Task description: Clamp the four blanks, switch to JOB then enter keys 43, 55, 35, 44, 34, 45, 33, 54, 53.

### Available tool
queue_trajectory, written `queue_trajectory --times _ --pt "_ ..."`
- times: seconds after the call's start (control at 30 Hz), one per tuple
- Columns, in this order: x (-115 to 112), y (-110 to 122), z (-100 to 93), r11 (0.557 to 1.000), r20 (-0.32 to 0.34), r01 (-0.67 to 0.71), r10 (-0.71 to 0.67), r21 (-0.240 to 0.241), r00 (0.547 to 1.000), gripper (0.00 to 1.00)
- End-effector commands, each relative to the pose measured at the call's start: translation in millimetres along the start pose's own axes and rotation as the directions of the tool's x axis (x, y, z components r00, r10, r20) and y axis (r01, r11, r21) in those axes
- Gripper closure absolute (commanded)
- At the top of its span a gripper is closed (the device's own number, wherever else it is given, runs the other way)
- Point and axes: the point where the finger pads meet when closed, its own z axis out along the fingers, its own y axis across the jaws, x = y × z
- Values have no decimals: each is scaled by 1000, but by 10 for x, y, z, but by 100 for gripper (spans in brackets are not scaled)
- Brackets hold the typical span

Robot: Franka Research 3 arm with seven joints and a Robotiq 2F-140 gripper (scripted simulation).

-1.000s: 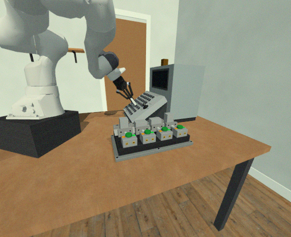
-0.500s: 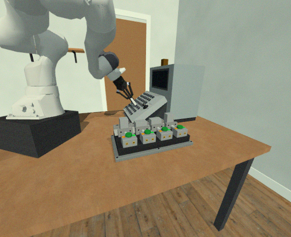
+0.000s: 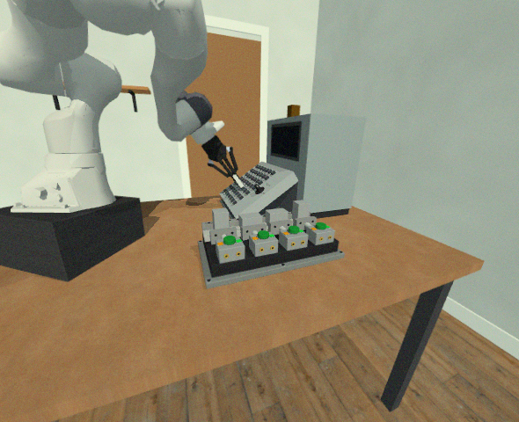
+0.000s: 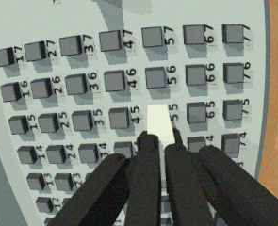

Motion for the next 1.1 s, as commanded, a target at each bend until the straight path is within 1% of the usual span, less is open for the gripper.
queue_trajectory --times 0.0,0.7,1.07 --pt "-5 3 18 1000 1 -4 4 0 1000 100" --pt "-6 3 119 1000 1 -4 4 0 1000 100" --pt "-5 3 137 1000 1 -4 4 0 1000 100"
